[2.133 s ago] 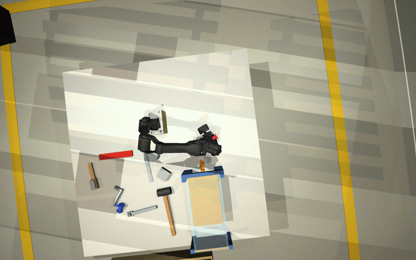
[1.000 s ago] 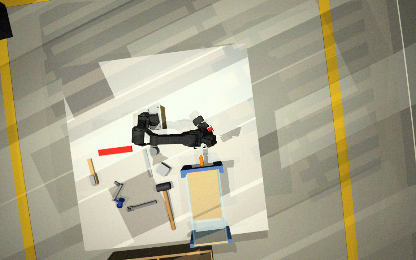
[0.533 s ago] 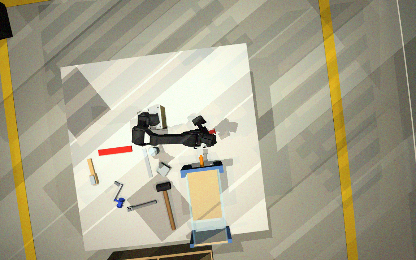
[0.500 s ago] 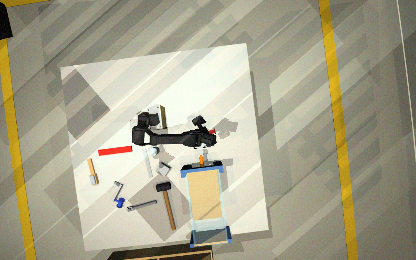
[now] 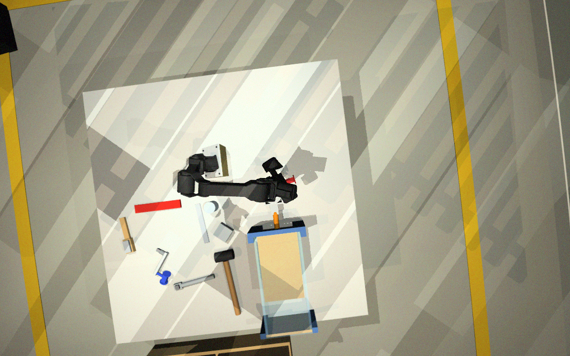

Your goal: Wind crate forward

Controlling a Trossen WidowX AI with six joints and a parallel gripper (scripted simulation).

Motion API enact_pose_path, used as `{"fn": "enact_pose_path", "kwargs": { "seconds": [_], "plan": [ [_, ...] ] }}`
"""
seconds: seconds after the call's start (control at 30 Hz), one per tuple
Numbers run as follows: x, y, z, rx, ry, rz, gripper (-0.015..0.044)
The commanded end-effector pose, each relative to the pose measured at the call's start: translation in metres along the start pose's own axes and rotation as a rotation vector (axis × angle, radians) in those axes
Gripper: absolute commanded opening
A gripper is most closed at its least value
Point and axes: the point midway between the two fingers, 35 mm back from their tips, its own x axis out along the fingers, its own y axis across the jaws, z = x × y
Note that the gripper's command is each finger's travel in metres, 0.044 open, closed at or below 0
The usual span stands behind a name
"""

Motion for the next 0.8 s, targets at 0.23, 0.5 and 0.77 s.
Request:
{"fn": "enact_pose_path", "kwargs": {
  "seconds": [0.23, 0.5, 0.77],
  "plan": [
    [-0.062, -0.025, 0.002, 0.005, 0.004, -0.001, 0.0440],
    [-0.068, 0.022, 0.034, -0.005, -0.152, -0.014, 0.0440],
    [-0.089, 0.064, 0.085, -0.039, -0.339, -0.076, 0.0440]
  ]
}}
